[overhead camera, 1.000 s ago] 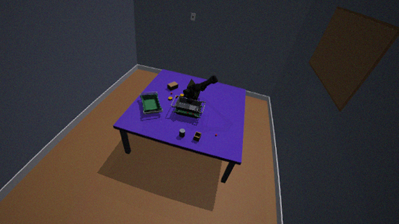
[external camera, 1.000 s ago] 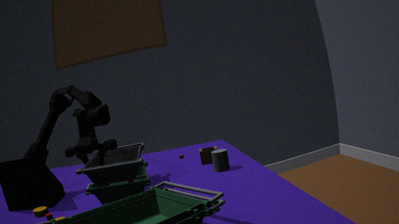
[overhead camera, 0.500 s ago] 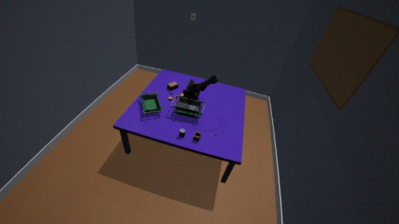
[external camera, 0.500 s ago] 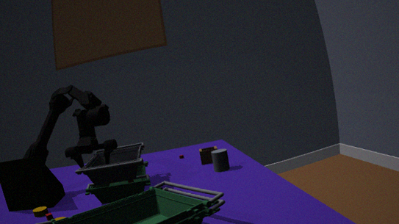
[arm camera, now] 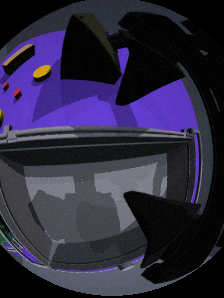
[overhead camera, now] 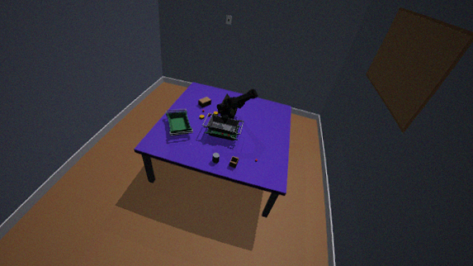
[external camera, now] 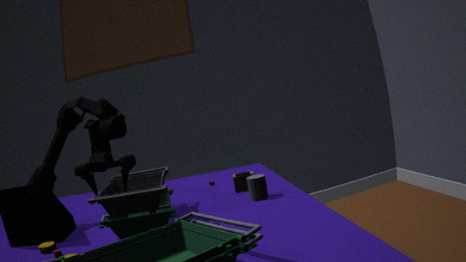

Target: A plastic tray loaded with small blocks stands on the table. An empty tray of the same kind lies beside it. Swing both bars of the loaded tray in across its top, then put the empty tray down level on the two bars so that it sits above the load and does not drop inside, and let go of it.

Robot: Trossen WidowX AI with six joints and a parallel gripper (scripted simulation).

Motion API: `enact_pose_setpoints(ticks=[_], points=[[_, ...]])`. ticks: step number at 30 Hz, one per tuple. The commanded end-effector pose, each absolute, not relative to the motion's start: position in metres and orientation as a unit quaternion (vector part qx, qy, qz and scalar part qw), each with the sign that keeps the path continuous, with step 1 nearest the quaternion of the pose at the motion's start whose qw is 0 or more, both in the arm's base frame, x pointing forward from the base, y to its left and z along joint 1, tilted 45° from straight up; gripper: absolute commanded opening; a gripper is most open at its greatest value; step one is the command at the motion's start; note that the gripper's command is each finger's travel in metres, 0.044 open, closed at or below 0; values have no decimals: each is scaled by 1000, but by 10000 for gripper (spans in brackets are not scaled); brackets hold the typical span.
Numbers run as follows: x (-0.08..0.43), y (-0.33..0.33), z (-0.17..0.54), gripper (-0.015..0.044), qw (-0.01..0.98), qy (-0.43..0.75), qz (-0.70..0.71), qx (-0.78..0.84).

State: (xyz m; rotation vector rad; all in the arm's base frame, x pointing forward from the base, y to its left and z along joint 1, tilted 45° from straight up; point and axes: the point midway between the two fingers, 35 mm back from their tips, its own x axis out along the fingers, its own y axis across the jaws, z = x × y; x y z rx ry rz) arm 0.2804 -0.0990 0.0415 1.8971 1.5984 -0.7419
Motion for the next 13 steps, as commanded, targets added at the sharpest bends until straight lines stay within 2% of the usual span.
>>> enact_pose_setpoints(ticks=[1, 13], points=[[280, -117, 56, 440, 275, 589, -278, 707], [266, -158, 102, 440, 265, 584, -283, 713]])
